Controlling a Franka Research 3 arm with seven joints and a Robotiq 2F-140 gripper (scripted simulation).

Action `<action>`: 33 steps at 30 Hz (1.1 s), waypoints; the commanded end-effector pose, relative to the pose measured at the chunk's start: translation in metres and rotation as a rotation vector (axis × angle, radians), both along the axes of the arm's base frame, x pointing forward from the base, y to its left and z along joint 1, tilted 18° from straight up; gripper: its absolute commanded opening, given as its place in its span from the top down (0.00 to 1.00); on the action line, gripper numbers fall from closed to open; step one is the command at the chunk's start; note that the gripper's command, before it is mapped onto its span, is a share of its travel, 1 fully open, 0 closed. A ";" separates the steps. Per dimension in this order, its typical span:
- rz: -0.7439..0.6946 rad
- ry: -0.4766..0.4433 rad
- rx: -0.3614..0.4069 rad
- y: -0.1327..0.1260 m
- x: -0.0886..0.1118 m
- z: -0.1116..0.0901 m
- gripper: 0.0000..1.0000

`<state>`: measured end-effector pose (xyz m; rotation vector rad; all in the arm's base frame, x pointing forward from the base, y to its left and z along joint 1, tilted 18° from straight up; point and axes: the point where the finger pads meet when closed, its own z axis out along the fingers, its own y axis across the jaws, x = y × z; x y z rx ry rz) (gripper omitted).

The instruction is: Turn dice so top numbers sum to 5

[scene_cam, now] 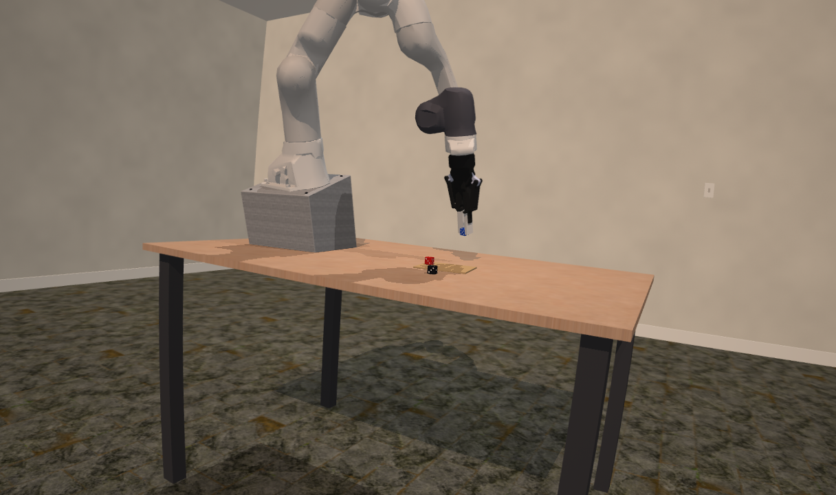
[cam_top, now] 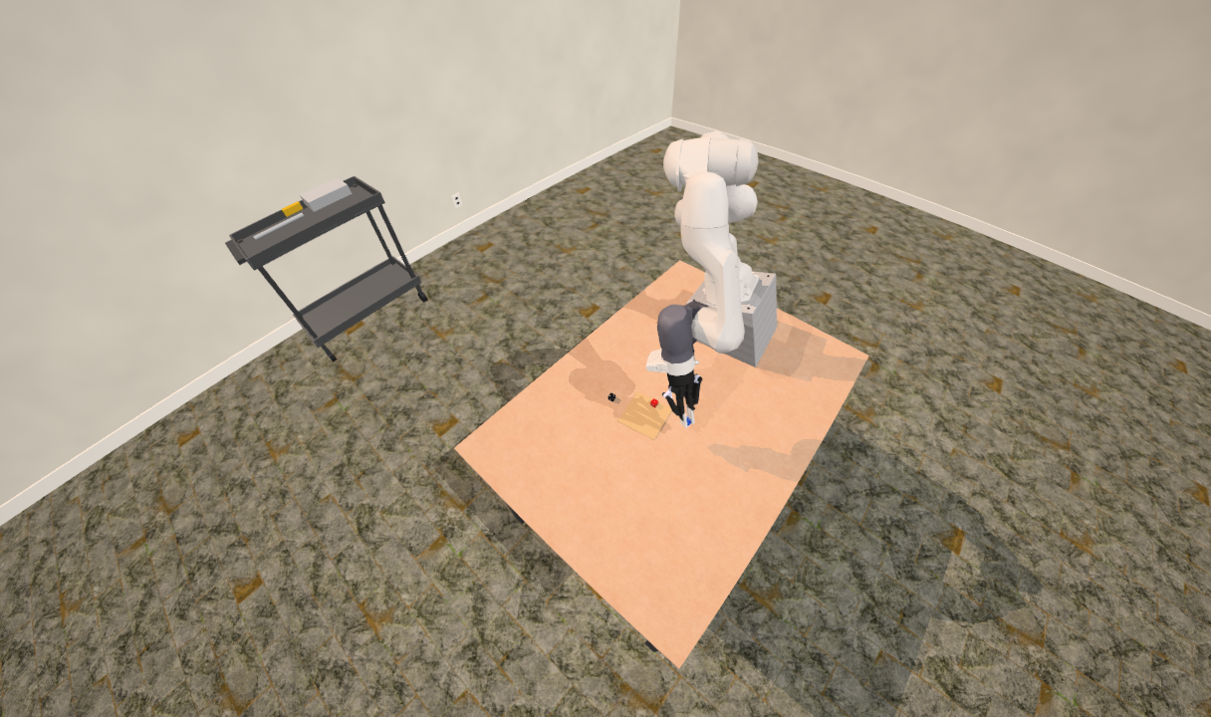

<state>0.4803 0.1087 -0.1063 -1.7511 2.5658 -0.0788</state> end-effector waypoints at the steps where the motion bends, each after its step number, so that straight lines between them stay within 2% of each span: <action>1: 0.137 -0.068 0.084 -0.003 0.010 0.003 0.91; 7: 0.143 -0.091 0.162 -0.005 0.009 0.003 0.91; 9: 0.143 -0.091 0.162 -0.005 0.009 0.003 0.91; 12: 0.148 -0.110 0.223 -0.007 0.008 0.002 0.91; 24: 0.160 -0.158 0.380 -0.012 0.006 0.000 0.91; 26: 0.160 -0.158 0.380 -0.012 0.006 0.000 0.91; 33: 0.173 -0.211 0.538 -0.016 0.006 0.000 0.91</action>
